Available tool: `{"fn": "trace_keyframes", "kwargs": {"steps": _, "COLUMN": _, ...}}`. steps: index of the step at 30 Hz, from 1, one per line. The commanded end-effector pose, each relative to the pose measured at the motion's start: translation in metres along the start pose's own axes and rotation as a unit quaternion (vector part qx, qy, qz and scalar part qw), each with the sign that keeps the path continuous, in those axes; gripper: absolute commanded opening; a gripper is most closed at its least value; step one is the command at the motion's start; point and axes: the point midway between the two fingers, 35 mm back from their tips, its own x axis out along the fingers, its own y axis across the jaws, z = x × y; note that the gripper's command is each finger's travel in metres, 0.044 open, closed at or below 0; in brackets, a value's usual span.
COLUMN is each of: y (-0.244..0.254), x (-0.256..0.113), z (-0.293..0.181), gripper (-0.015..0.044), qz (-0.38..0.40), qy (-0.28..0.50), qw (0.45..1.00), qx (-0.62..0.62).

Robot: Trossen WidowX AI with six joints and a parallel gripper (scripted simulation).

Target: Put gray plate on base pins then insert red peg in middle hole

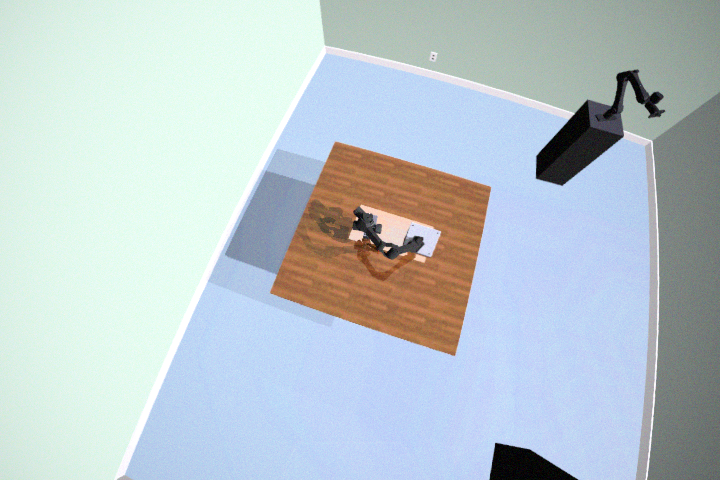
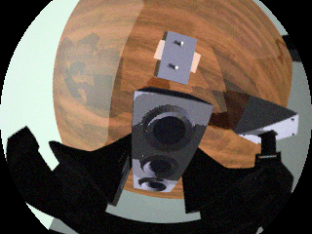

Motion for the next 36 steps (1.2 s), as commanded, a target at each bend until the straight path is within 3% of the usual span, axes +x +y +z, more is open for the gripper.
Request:
{"fn": "trace_keyframes", "kwargs": {"steps": 1, "y": -0.001, "x": 0.006, "z": 0.012, "gripper": 0.0000, "qz": -0.002, "qy": -0.001, "qw": 1.000, "qx": 0.003}}
{"fn": "trace_keyframes", "kwargs": {"steps": 36, "y": -0.014, "x": 0.059, "z": 0.109, "gripper": 0.0000, "qz": -0.001, "qy": -0.002, "qw": 1.000, "qx": 0.027}}
